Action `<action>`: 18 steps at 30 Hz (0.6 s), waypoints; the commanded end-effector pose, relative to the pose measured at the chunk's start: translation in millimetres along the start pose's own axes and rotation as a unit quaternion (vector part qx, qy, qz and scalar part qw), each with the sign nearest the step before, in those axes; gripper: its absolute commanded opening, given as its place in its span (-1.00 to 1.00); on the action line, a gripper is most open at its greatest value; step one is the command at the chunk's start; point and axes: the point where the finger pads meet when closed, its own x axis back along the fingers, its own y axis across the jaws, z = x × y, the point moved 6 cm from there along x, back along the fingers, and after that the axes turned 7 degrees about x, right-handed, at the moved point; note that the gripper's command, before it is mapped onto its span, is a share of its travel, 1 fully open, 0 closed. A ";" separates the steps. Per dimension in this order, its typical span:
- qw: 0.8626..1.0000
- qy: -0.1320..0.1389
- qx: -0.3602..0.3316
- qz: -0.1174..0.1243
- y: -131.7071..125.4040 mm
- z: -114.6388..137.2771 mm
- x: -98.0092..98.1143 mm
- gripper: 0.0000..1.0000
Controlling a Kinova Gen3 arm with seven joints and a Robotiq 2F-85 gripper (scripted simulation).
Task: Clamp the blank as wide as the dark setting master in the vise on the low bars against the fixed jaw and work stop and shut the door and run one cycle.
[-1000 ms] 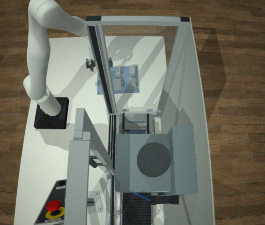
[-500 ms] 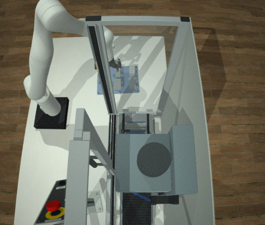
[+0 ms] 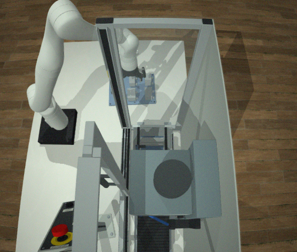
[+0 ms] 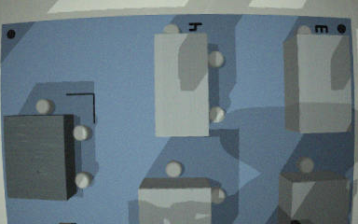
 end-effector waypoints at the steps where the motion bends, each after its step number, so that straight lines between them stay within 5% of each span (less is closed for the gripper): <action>1: 1.000 0.001 0.000 0.000 1.7 0.2 0.6 1.00; 6: 1.000 0.001 0.000 0.000 1.7 0.2 0.6 1.00; 11: 1.000 0.001 0.000 0.000 48.2 -17.6 3.2 1.00; 18: 1.000 0.001 0.000 0.000 48.2 -17.6 3.2 1.00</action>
